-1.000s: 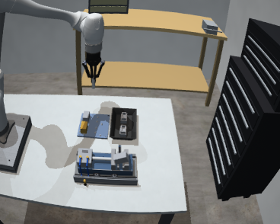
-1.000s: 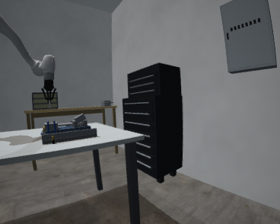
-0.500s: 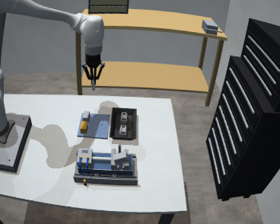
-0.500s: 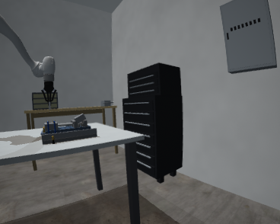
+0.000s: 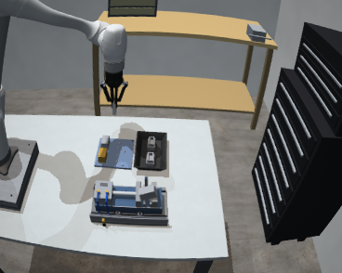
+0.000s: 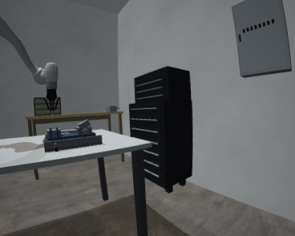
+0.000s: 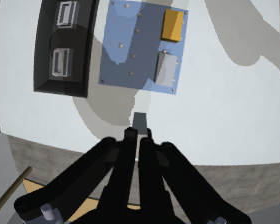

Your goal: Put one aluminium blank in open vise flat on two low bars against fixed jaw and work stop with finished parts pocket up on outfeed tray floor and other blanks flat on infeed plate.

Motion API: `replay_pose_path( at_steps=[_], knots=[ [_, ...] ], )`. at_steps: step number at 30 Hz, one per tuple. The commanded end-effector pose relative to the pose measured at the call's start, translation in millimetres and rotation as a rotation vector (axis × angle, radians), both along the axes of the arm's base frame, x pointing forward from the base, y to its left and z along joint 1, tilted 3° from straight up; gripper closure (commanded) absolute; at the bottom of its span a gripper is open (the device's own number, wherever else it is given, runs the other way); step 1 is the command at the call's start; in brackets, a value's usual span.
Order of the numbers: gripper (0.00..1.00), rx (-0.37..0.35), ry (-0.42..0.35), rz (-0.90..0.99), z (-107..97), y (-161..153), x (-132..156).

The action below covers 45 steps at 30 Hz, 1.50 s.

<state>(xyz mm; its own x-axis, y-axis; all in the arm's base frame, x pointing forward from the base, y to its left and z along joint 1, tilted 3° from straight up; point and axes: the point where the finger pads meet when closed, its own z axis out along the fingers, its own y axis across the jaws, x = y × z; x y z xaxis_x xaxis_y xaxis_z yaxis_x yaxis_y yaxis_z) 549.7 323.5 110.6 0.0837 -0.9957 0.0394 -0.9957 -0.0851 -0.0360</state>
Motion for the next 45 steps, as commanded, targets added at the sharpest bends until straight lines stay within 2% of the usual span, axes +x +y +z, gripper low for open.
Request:
replay_pose_path(
  at_steps=[1, 19, 45],
  knots=[
    [1.00, 0.000, 0.000, 0.000, -6, 0, 0],
    [1.00, 0.000, 0.000, 0.000, -27, -1, 1],
    [1.00, 0.000, 0.000, 0.000, -29, -1, 1]
  ],
)
